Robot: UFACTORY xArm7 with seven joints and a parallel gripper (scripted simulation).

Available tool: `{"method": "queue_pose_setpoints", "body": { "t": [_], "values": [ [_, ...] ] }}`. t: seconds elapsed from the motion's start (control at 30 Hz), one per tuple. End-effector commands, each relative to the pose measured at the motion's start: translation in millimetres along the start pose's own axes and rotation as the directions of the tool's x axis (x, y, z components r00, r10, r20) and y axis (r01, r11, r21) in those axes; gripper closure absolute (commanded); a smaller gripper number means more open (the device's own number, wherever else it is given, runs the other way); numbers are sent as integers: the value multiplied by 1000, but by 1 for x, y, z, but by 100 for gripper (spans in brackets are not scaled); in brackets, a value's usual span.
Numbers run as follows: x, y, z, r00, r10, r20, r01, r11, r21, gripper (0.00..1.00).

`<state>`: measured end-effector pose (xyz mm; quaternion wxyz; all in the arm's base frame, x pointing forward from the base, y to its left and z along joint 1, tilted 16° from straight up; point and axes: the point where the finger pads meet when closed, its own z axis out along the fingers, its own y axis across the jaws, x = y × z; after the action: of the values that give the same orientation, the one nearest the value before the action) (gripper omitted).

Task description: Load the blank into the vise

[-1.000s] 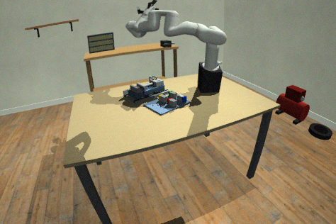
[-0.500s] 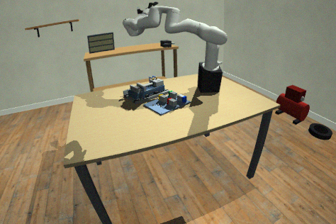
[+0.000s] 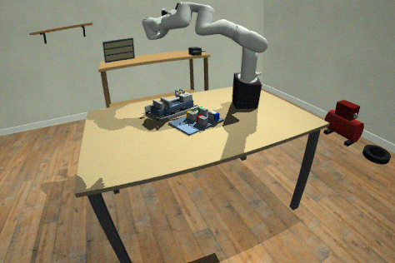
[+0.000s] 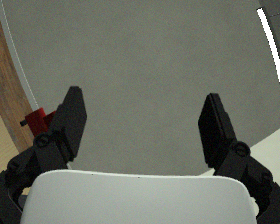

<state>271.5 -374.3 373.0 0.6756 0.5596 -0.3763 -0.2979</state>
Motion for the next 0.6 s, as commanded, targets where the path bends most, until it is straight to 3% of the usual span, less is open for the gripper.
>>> {"method": "queue_pose_setpoints", "body": {
  "t": [0.0,0.1,0.43,0.57],
  "values": [
    [-4,-1,-1,1000,1,13,-1,1000,28,0],
    [-4,-1,-1,1000,1,13,-1,1000,28,0],
    [-30,-11,-23,997,-21,69,4,970,243,0],
    [-30,-11,-23,997,-21,69,4,970,243,0]
  ]
}}
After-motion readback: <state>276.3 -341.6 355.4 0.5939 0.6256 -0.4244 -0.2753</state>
